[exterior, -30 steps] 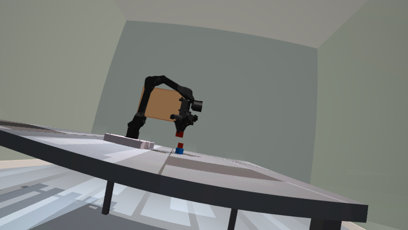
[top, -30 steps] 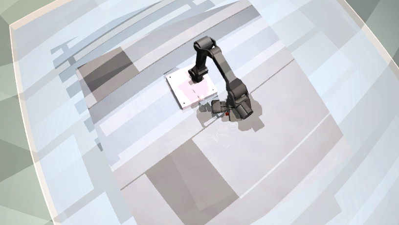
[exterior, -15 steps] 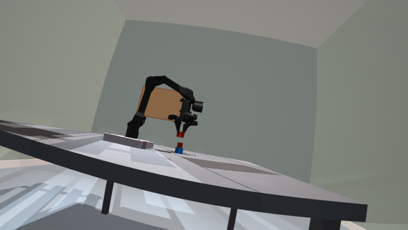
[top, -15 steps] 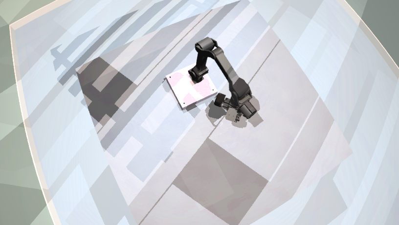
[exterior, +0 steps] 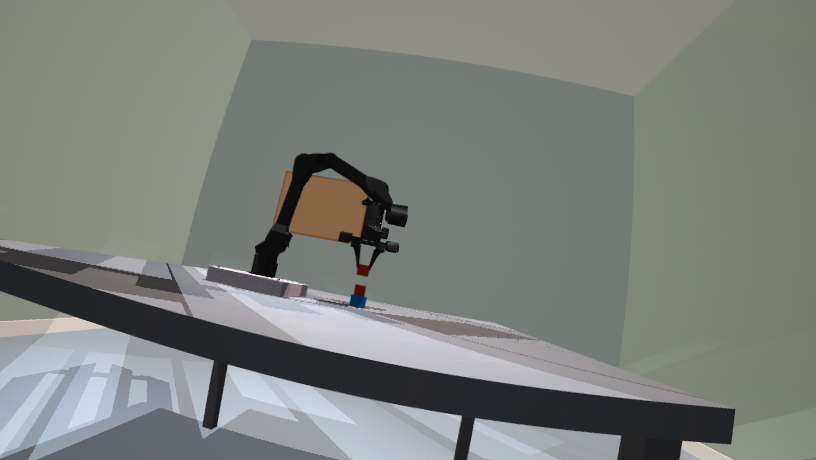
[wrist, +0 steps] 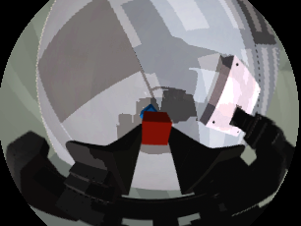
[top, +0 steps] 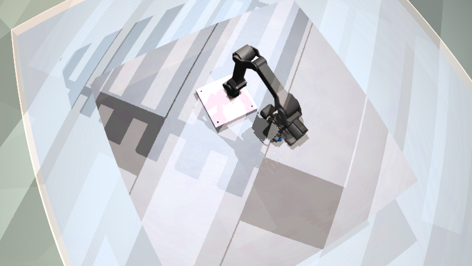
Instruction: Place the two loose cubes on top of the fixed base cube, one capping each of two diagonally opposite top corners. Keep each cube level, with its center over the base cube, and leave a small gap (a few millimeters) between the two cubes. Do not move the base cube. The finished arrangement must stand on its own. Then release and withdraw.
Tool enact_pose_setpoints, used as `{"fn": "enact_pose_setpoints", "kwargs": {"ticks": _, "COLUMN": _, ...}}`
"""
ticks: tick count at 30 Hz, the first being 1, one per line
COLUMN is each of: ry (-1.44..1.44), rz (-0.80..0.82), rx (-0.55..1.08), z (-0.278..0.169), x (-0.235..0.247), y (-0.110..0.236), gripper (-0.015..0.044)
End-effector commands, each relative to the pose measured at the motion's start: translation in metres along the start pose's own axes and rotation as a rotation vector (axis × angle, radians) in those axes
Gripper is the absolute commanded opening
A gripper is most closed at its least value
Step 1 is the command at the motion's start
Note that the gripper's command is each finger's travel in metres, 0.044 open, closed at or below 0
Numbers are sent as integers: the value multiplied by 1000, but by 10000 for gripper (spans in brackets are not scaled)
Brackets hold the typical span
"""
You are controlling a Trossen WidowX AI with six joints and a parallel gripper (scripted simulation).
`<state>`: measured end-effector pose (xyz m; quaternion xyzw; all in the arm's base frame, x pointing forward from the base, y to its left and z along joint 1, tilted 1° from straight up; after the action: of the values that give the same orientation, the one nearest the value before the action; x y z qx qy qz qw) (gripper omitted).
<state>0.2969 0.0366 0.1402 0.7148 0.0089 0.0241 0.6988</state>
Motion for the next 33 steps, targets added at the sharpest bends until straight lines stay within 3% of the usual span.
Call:
{"fn": "enact_pose_setpoints", "kwargs": {"ticks": 1, "ry": -72, "rz": 3, "rx": -3, "z": -2, "x": 3, "y": 0, "gripper": 105}}
{"fn": "enact_pose_setpoints", "kwargs": {"ticks": 17, "ry": -85, "rz": 3, "rx": -3, "z": 0, "x": 2, "y": -30, "gripper": 105}}
{"fn": "enact_pose_setpoints", "kwargs": {"ticks": 33, "ry": -84, "rz": 3, "rx": -3, "z": 0, "x": 2, "y": -34, "gripper": 105}}
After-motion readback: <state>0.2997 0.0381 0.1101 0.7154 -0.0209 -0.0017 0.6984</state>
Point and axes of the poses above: the point midway between the two fingers, 35 mm back from their tips, its own y axis back along the fingers, its own x axis across the jaws, z = x × y, the point moved 2 cm from there along y, back along the fingers, and after that the axes turned 6 degrees about -y, right-handed, at the moved point
